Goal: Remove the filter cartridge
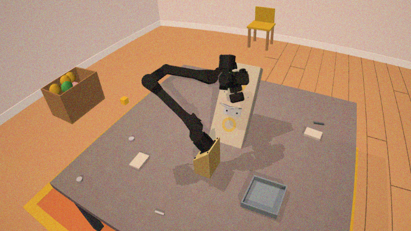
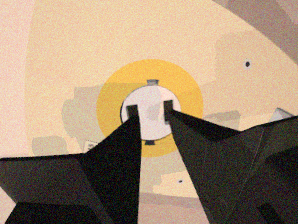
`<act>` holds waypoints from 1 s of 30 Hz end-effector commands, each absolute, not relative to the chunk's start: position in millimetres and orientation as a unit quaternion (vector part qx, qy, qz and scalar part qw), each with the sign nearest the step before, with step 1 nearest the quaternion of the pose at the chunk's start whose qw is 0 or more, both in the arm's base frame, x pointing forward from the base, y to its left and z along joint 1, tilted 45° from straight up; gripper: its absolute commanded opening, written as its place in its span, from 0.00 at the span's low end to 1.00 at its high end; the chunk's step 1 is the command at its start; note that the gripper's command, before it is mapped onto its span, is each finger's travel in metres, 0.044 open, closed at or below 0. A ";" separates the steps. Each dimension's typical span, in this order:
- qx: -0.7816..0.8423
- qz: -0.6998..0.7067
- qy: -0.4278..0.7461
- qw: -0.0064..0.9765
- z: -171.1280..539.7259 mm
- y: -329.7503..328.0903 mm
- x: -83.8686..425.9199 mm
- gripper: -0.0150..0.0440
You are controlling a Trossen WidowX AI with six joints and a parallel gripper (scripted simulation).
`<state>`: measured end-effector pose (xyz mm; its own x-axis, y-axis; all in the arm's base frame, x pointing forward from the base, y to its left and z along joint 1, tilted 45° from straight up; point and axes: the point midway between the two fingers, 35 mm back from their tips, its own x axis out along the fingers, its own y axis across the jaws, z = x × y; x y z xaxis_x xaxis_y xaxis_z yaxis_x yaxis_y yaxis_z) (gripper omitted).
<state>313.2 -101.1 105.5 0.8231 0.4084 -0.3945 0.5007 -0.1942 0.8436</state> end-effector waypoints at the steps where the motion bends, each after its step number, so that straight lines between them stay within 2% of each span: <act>1: 0.773 -0.045 0.294 0.560 104.3 -101.5 313.1 0.43; 30: 0.773 -0.045 0.294 0.560 104.6 -101.0 316.6 0.43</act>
<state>316.6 -100.5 105.7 0.8227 0.4092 -0.3945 0.5010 -0.1943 0.8434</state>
